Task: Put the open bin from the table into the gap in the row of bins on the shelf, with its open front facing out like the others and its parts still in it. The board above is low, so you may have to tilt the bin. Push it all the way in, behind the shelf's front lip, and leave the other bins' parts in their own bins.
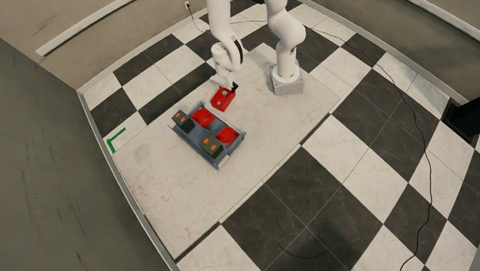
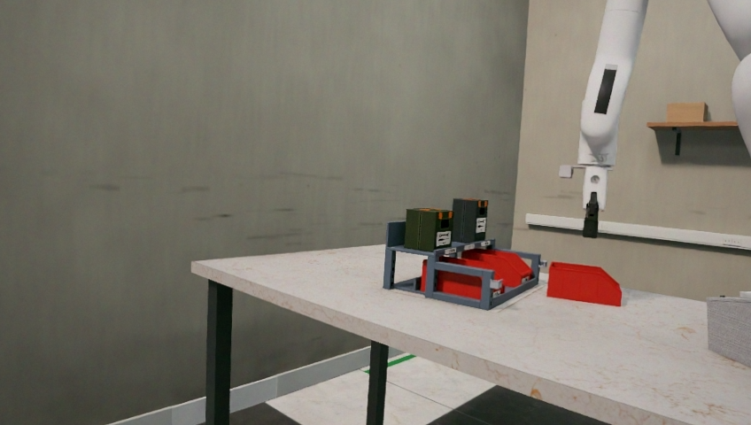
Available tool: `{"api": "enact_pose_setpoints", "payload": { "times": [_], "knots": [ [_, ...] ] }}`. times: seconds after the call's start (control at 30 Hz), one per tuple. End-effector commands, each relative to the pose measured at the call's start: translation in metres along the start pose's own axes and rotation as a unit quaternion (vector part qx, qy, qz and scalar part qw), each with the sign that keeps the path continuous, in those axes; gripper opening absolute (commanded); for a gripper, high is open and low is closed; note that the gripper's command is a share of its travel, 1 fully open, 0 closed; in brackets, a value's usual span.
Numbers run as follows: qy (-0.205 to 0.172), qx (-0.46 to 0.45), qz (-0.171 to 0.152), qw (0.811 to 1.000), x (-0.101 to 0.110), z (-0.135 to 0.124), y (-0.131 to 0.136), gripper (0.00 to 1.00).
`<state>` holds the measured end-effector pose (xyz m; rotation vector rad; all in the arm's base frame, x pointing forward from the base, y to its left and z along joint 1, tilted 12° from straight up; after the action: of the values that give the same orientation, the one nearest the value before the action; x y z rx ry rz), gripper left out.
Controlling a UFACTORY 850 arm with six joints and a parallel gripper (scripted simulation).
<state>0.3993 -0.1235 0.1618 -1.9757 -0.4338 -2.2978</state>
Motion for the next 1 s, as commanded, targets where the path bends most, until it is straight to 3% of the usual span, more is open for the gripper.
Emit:
{"api": "enact_pose_setpoints", "payload": {
  "times": [0.0,0.97],
  "knots": [
    [0.001,0.000,0.000,1.000,0.0004,0.0006,0.0004,1.00],
    [0.001,0.000,0.000,1.000,0.0043,0.0007,0.0004,1.00]
  ]
}}
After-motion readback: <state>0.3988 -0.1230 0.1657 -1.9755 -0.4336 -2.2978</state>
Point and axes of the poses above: the point where the finger pads meet when closed, its own x axis back along the fingers, its own y axis across the jaws, z = x × y, the point moved 2 cm from there along x, back along the fingers, and after that the axes turned 4 degrees about -x, right-handed, at the moved point
